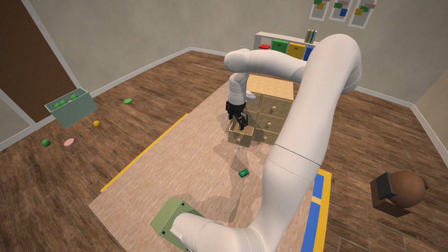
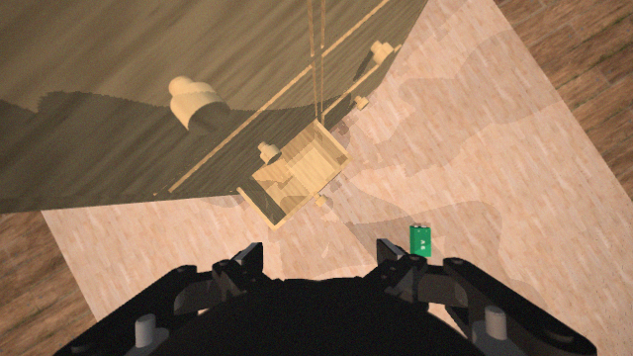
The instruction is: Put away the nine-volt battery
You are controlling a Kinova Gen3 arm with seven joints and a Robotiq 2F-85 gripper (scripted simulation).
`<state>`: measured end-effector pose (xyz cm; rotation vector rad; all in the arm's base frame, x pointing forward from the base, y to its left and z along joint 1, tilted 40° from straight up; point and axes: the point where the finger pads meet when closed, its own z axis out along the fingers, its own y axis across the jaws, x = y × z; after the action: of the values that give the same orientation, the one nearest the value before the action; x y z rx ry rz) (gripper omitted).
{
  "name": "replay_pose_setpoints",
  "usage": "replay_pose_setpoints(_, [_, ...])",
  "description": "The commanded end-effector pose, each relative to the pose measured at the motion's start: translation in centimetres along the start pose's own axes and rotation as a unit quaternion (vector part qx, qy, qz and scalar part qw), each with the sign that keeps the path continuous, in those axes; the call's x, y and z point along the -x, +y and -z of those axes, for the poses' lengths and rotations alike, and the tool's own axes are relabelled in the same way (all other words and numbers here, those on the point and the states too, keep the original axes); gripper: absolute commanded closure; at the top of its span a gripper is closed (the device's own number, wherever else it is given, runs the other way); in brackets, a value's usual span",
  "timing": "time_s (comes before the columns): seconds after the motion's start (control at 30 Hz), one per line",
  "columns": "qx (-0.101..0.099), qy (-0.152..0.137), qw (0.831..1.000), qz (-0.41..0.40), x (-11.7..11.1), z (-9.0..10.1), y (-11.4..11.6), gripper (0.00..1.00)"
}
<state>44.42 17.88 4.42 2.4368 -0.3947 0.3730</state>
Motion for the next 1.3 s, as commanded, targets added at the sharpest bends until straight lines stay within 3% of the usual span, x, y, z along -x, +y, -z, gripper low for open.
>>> replay_pose_setpoints(0.0, [-0.001, 0.001, 1.0, 0.021, -0.21, -0.05, -0.23, 0.0])
replay_pose_setpoints(1.27, [-0.002, 0.001, 0.993, 0.12, -0.75, -0.79, -0.69, 0.0])
